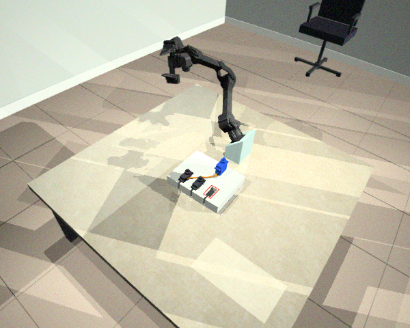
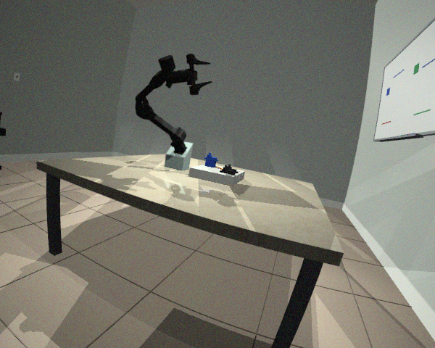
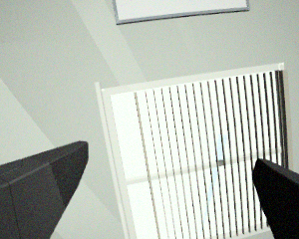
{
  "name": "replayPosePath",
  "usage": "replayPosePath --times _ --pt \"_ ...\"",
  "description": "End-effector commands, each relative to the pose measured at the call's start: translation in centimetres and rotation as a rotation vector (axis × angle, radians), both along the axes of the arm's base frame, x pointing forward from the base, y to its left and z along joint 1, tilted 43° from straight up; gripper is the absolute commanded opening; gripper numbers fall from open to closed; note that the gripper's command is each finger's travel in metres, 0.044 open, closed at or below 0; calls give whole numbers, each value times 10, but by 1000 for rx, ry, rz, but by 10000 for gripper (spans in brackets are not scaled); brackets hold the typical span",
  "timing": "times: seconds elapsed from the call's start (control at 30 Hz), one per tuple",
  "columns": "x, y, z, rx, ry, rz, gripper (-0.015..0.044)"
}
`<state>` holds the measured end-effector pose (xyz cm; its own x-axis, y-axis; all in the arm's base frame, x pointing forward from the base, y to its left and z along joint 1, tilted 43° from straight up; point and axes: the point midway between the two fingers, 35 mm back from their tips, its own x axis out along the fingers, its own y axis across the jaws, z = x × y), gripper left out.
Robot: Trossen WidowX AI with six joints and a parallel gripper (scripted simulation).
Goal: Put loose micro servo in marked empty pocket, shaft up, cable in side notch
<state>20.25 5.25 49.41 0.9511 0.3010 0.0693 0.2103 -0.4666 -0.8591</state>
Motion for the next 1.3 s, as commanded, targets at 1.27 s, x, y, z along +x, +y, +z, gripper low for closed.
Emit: replayPosePath --times 1.27 --pt "104 50 -207 693 922 -328 440"
